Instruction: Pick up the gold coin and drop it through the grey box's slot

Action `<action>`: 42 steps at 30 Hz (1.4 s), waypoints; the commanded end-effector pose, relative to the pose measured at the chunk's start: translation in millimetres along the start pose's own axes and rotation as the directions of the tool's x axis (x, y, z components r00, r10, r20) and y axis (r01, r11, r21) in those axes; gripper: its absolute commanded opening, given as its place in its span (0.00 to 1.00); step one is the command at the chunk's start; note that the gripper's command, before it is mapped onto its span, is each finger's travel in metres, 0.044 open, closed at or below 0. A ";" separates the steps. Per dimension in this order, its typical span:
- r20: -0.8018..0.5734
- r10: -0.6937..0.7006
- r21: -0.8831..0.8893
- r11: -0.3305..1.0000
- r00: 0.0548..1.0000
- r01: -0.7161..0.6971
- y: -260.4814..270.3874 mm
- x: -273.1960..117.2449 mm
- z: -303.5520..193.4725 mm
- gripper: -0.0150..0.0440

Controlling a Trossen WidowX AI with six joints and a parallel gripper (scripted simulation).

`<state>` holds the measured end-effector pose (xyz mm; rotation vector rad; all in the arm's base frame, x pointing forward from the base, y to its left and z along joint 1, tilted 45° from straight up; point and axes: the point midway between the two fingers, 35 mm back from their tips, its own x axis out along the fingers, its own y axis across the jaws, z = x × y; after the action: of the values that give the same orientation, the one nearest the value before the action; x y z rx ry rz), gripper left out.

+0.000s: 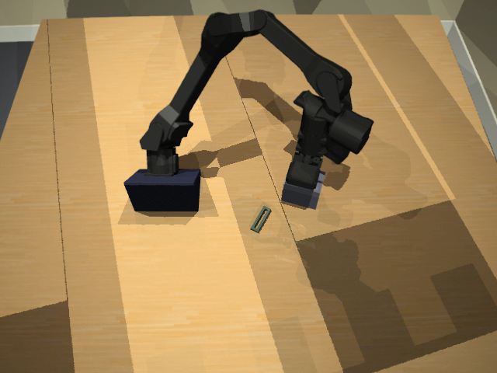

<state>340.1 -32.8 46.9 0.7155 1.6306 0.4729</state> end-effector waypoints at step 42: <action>0.000 0.000 0.005 1.000 1.000 0.000 0.7 15.0 -0.2 0.53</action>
<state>338.8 -21.9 36.4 0.7202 1.6325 0.4685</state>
